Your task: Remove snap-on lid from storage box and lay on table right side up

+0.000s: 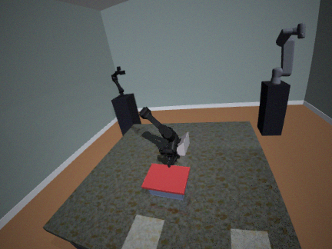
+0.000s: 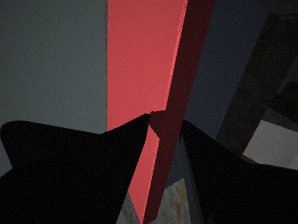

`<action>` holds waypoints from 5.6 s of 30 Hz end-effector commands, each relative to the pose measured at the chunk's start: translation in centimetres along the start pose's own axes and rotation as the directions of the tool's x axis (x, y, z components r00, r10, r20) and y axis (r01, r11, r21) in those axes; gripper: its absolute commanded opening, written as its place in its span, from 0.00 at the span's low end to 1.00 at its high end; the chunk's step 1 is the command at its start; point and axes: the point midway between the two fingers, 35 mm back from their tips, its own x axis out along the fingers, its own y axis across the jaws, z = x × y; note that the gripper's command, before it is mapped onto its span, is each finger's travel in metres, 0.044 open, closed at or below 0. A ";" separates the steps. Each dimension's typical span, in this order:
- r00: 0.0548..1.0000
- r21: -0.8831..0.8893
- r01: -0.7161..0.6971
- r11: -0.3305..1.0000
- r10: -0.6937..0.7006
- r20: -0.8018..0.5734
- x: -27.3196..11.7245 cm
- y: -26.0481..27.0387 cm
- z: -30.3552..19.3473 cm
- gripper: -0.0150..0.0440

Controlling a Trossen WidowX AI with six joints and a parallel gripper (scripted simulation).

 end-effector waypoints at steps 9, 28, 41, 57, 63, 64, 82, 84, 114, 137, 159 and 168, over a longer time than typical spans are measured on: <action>1.000 0.001 -0.002 1.000 0.002 -0.002 0.0 0.1 0.0 0.25; 1.000 0.002 -0.004 1.000 0.004 -0.004 -1.4 2.1 0.0 0.25; 1.000 0.002 -0.004 1.000 0.004 -0.005 -2.1 3.8 0.0 0.25; 1.000 0.003 -0.004 1.000 0.004 -0.005 -2.6 6.1 0.0 0.25; 1.000 0.003 -0.004 1.000 0.004 -0.005 -2.7 7.1 0.0 0.25; 1.000 0.003 -0.004 1.000 0.004 -0.005 -2.7 7.2 0.0 0.25; 1.000 0.003 -0.004 1.000 0.004 -0.005 -3.1 9.9 0.0 0.25; 1.000 0.003 -0.004 1.000 0.004 -0.005 -3.2 10.2 0.1 0.25; 1.000 0.003 -0.004 1.000 0.004 -0.006 -5.6 13.0 0.1 0.25; 1.000 0.002 -0.003 1.000 0.003 -0.005 -5.4 12.1 4.0 0.25; 1.000 0.000 -0.003 1.000 0.003 -0.004 -5.7 11.8 8.3 0.25; 1.000 -0.001 -0.003 1.000 0.003 -0.003 -5.9 11.6 10.1 0.25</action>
